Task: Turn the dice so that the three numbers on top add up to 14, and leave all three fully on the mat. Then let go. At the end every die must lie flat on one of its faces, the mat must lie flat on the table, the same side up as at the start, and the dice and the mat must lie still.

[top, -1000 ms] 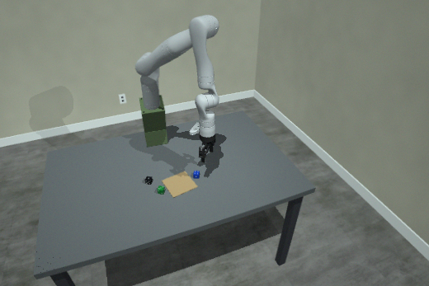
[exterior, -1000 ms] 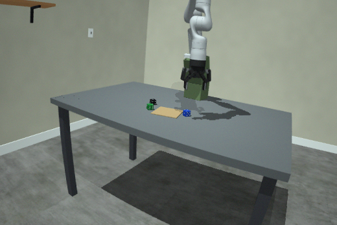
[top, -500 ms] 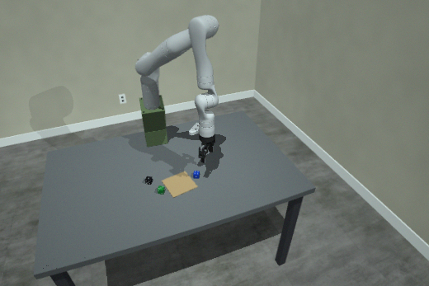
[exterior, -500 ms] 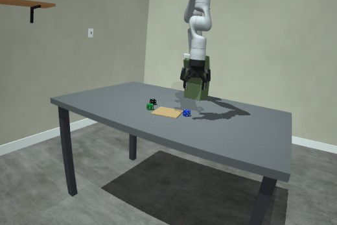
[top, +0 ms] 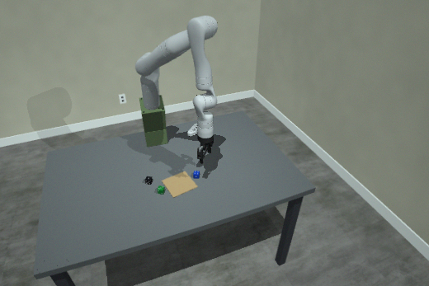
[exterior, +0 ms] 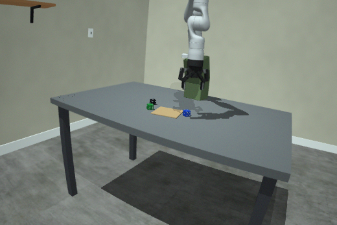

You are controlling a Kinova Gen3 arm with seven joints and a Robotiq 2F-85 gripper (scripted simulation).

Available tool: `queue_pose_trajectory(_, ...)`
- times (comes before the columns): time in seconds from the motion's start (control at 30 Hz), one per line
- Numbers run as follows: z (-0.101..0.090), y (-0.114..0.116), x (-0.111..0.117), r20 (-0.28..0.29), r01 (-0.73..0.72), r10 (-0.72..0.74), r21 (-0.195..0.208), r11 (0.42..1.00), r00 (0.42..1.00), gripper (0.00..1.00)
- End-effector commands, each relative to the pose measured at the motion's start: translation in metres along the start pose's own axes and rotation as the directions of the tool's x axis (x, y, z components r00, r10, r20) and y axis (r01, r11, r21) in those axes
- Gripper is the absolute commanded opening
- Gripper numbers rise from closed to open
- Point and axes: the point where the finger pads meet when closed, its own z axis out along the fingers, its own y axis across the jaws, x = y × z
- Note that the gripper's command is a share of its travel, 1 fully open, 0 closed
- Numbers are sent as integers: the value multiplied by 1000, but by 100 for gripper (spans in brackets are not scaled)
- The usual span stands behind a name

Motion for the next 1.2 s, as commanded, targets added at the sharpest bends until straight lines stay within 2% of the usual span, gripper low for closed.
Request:
queue_pose_trajectory(0.0, 0, -5, 2, -1, -3, 3, 1, 1000, 1000, 100)
queue_pose_trajectory(0.83, 2, -17, 10, -4, 10, -10, 2, 1000, 1000, 100)
queue_pose_trajectory(0.87, 3, -24, 15, -6, 17, -17, 2, 1000, 1000, 100)
queue_pose_trajectory(1.13, 3, -24, 15, -6, 17, -17, 2, 1000, 1000, 100)
queue_pose_trajectory(1.17, 4, -31, 21, -9, 26, -26, 2, 1000, 1000, 100)
